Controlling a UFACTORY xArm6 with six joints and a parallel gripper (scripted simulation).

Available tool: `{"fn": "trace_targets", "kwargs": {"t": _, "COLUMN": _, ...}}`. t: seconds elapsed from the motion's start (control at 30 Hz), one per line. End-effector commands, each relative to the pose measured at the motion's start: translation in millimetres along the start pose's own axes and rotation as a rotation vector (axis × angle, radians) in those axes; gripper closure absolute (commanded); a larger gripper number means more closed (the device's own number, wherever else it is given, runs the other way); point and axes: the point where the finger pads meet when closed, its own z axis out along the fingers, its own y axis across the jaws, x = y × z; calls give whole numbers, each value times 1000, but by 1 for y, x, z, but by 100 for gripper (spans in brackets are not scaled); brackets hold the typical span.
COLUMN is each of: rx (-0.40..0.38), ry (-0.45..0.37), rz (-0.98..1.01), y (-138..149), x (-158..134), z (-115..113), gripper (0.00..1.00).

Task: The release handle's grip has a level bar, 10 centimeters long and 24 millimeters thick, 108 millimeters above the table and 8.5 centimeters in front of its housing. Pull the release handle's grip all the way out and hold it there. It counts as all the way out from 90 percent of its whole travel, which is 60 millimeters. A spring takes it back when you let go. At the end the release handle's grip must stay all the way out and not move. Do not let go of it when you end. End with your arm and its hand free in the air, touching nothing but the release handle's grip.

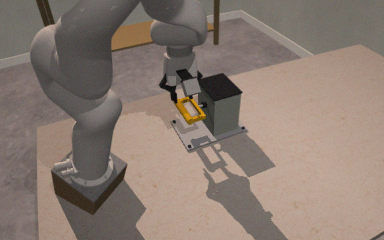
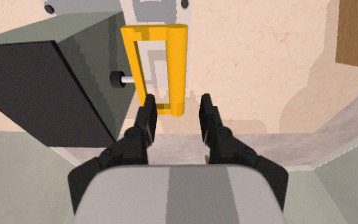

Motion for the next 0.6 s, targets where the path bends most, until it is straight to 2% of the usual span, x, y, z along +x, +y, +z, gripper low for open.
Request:
{"fn": "trace_targets", "kwargs": {"t": 0.0, "rx": 3, "ry": -2, "rz": 1, "y": -1, "x": -1, "z": 5, "gripper": 48}}
{"fn": "trace_targets", "kwargs": {"t": 0.57, "rx": 3, "ry": -2, "rz": 1, "y": -1, "x": -1, "z": 24, "gripper": 48}}
